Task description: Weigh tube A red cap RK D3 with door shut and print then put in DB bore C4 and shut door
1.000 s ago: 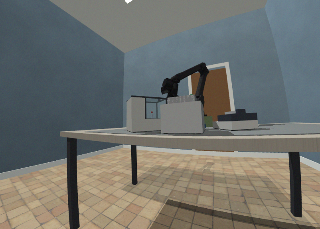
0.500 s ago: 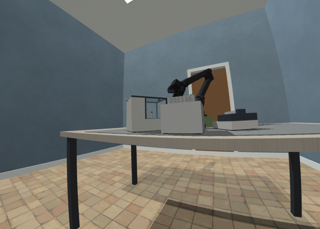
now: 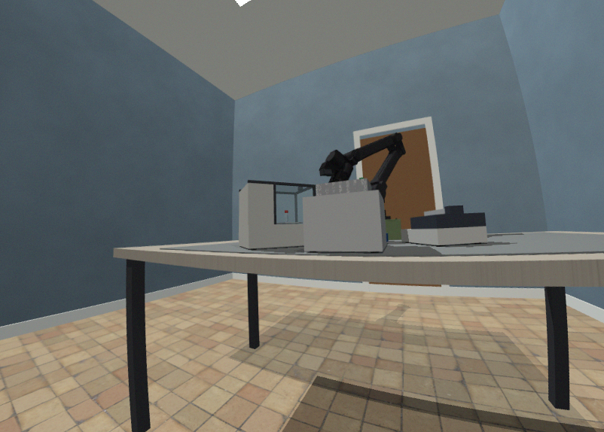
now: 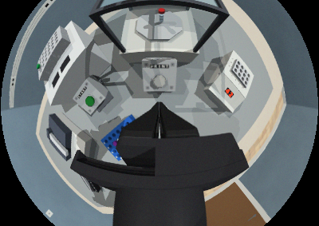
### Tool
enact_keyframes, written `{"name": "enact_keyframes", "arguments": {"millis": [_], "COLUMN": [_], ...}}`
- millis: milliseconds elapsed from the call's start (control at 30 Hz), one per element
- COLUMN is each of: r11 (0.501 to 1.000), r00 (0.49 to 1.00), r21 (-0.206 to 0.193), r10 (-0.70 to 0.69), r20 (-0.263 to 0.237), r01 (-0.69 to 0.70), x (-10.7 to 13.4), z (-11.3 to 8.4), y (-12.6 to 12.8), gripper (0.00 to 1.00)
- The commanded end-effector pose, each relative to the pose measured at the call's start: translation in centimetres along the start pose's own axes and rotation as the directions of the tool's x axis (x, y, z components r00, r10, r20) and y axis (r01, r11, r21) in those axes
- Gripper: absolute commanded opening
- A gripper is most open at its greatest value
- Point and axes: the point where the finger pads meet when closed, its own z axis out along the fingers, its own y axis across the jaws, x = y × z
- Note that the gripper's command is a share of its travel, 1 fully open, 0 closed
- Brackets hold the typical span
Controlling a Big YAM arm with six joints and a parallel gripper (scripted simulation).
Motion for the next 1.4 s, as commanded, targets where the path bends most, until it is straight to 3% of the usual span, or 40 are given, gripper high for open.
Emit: {"name": "enact_keyframes", "arguments": {"millis": [0, 1167, 1267, 1367], "r11": [1.0, 1.0, 1.0, 1.0], "r00": [1.0, 1.0, 1.0, 1.0], "r21": [-0.001, -0.001, 0.003, 0.005], "r10": [0.002, 0.002, 0.002, 0.002], "r20": [0.028, 0.028, 0.002, 0.001], "r01": [-0.002, -0.002, -0.002, -0.002], "x": [-1.7, -1.7, -0.1, -0.1], "z": [-0.7, -0.7, 0.7, 1.2], "y": [0.1, 0.1, 0.0, -0.1], "gripper": [0.0, 0.0, 0.0, 0.0]}}
